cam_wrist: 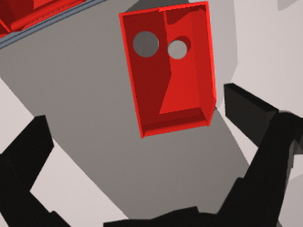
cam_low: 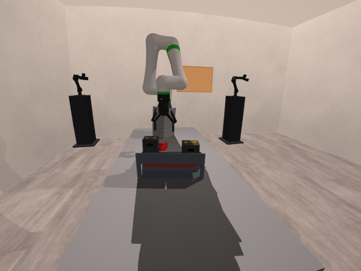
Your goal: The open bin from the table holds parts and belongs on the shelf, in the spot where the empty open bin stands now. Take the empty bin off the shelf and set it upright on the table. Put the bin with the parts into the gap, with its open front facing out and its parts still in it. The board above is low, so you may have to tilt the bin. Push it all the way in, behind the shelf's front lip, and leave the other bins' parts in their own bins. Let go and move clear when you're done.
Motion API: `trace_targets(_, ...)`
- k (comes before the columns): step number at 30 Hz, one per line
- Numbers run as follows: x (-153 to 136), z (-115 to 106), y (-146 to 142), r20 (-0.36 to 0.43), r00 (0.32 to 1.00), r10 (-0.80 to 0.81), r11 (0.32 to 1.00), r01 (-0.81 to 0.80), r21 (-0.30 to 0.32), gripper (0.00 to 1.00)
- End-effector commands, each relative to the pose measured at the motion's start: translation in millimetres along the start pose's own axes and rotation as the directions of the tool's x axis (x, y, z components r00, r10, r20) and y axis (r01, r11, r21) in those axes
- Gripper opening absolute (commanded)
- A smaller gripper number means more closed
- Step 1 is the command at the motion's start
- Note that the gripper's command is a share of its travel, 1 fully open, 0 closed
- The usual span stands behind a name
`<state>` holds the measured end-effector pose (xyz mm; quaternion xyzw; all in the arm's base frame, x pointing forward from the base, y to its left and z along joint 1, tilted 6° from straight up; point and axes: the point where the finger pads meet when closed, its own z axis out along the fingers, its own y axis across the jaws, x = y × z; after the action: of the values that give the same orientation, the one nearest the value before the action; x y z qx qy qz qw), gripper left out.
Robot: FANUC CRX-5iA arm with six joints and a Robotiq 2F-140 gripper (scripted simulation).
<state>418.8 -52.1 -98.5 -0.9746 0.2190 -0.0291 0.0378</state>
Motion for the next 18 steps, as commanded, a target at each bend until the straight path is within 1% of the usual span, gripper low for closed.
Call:
trace_targets(1, 0.6, -0.5, -0.2, -0.001, 1.000, 0.000, 1.000, 0.000, 0.000, 1.00)
trace_targets(2, 0.6, -0.5, -0.2, -0.001, 1.000, 0.000, 1.000, 0.000, 0.000, 1.00)
trace_targets(3, 0.6, -0.5, -0.2, -0.001, 1.000, 0.000, 1.000, 0.000, 0.000, 0.10)
trace_targets(18, 0.6, -0.5, -0.2, -0.001, 1.000, 0.000, 1.000, 0.000, 0.000, 0.10)
